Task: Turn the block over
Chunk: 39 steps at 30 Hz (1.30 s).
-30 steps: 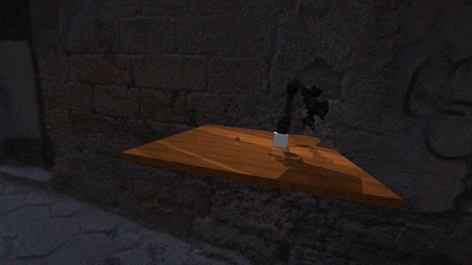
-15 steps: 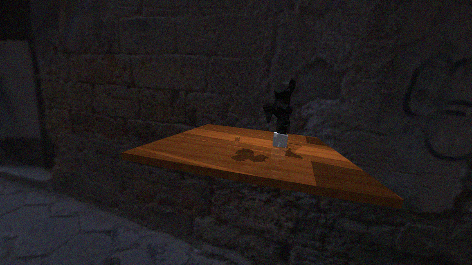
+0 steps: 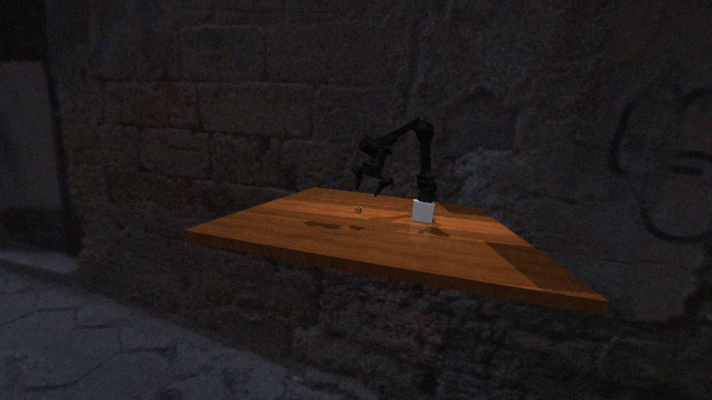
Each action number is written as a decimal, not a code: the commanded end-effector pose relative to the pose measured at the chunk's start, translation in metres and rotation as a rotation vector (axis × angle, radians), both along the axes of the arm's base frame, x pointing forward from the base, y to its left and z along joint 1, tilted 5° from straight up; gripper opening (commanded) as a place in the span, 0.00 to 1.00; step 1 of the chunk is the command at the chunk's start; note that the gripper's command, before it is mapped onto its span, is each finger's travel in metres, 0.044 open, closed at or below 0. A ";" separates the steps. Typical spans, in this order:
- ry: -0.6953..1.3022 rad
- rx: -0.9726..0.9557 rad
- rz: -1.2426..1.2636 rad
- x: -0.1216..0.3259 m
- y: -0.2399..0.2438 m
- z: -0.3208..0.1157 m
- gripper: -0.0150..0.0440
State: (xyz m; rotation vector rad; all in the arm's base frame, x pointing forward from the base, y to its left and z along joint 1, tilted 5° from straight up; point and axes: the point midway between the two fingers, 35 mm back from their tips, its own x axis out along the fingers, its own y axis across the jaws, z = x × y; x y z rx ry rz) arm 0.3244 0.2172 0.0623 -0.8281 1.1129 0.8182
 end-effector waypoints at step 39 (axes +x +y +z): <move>0.277 -0.032 -1.298 0.028 -0.245 -0.089 1.00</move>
